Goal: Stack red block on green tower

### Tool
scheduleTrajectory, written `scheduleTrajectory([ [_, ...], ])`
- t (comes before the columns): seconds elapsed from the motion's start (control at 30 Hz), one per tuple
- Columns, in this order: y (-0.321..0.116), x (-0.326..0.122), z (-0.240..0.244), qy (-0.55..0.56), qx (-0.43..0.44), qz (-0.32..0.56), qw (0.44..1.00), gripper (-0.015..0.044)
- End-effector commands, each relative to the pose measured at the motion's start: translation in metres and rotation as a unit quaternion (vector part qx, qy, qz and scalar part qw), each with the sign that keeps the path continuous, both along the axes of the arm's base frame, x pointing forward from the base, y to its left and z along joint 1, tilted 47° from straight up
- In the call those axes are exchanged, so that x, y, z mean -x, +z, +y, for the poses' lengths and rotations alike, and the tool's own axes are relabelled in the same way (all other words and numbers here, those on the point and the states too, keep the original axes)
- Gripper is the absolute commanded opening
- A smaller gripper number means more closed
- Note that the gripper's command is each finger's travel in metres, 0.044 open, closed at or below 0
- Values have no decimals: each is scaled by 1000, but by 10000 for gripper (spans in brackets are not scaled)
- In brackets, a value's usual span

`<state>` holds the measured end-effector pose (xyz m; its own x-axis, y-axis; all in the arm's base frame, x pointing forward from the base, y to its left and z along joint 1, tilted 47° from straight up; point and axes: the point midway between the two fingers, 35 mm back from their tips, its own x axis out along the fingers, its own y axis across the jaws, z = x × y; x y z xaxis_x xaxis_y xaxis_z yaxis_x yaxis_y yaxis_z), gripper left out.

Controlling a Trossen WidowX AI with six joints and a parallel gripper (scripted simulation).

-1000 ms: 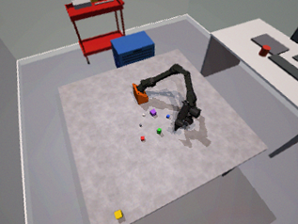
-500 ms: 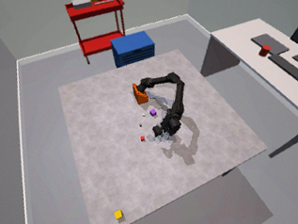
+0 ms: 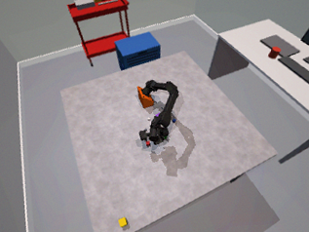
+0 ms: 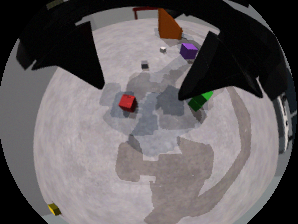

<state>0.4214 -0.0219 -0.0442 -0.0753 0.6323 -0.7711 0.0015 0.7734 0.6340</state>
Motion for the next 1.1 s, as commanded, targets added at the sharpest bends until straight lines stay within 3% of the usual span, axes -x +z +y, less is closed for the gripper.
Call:
scheduleTrajectory([
  [0.0, -19, 8, -19, -43, -39, 39, 998, 440],
  [0.27, -26, 12, -28, -58, -54, 51, 996, 440],
  [0.53, -53, 15, 0, -58, -55, 51, 996, 440],
  [1.07, -66, 17, 13, -58, -55, 51, 996, 440],
])
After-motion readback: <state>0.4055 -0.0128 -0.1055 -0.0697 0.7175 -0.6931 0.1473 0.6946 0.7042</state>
